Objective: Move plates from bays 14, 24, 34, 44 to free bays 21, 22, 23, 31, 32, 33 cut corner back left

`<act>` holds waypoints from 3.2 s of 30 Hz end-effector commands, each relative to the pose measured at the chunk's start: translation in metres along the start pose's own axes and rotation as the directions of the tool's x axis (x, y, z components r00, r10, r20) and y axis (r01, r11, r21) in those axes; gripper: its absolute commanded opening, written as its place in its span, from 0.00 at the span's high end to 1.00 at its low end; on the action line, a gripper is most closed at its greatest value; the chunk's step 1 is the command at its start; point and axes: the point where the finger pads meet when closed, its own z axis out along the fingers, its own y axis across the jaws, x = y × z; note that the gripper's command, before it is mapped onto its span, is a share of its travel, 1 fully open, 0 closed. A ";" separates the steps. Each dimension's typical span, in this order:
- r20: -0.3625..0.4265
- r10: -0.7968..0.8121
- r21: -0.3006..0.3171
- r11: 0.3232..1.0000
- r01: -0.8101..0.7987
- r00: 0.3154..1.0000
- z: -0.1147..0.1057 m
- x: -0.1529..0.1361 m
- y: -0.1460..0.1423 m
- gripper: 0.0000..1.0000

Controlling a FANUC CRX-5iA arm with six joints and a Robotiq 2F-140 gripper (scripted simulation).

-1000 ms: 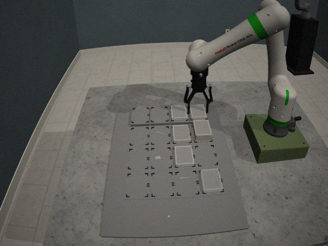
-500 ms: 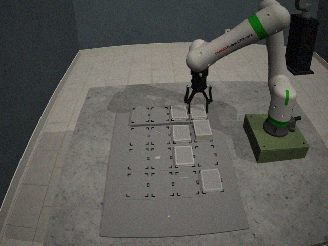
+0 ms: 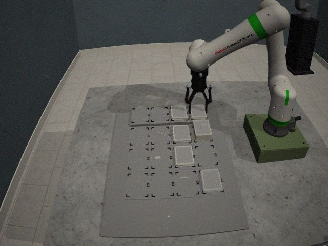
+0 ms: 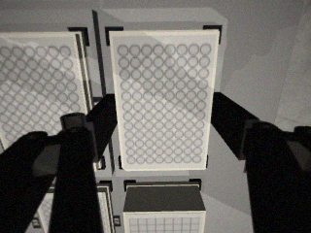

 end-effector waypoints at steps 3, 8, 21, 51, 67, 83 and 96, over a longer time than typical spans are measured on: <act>-0.001 0.000 0.002 1.000 0.000 1.000 -0.001 0.000 -0.001 0.38; -0.001 0.000 0.002 1.000 0.000 1.000 -0.001 0.000 -0.001 0.39; -0.001 0.000 0.001 1.000 0.000 1.000 -0.001 0.000 -0.001 0.39; -0.001 0.000 0.001 1.000 0.000 1.000 -0.001 0.000 -0.001 0.41; -0.001 0.000 0.001 1.000 0.000 1.000 -0.001 0.000 -0.001 0.42; -0.001 0.000 0.001 1.000 0.000 1.000 -0.001 0.000 -0.001 0.90; -0.001 0.000 0.002 1.000 0.000 1.000 -0.002 0.000 -0.001 0.90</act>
